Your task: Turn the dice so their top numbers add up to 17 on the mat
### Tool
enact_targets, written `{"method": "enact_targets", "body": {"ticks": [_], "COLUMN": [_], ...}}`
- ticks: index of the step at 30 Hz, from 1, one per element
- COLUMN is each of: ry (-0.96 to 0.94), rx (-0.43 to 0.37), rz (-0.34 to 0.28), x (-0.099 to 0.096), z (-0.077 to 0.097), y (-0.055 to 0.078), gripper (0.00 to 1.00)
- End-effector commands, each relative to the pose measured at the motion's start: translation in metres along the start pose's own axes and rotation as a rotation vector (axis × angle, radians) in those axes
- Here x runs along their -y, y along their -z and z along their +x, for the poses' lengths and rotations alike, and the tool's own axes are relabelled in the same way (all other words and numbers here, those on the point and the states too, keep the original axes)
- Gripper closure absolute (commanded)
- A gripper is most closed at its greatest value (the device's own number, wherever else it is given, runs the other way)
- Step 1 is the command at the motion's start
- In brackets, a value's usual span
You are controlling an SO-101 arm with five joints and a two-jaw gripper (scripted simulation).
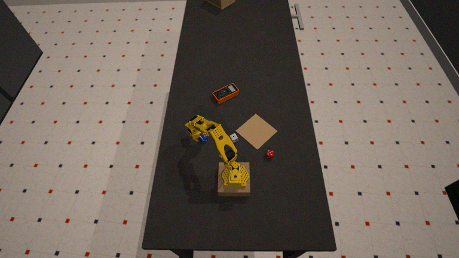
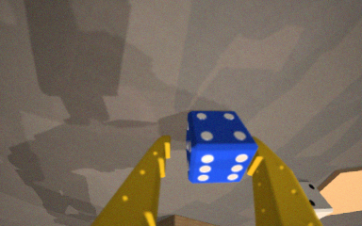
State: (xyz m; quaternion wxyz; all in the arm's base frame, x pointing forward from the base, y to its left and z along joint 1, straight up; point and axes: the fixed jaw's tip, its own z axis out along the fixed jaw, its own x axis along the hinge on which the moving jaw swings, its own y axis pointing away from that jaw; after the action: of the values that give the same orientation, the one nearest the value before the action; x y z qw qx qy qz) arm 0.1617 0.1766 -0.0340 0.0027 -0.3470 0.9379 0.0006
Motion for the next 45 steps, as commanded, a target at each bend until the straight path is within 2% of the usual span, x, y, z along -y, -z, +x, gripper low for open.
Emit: {"method": "enact_targets", "body": {"ticks": [1, 14, 27, 37, 45], "ry": [-0.001, -0.001, -0.001, -0.001, -0.001], "rx": [-0.029, -0.029, -0.029, -0.029, -0.029], "rz": [0.001, 0.001, 0.0, 0.0, 0.0], "x": [0.0038, 0.0075, 0.0081, 0.0081, 0.0081], "z": [0.0058, 0.0058, 0.0058, 0.0058, 0.0058], "y": [-0.0059, -0.0059, -0.006, -0.006, -0.0055], "gripper": [0.77, 0.83, 0.84, 0.99, 1.0]}}
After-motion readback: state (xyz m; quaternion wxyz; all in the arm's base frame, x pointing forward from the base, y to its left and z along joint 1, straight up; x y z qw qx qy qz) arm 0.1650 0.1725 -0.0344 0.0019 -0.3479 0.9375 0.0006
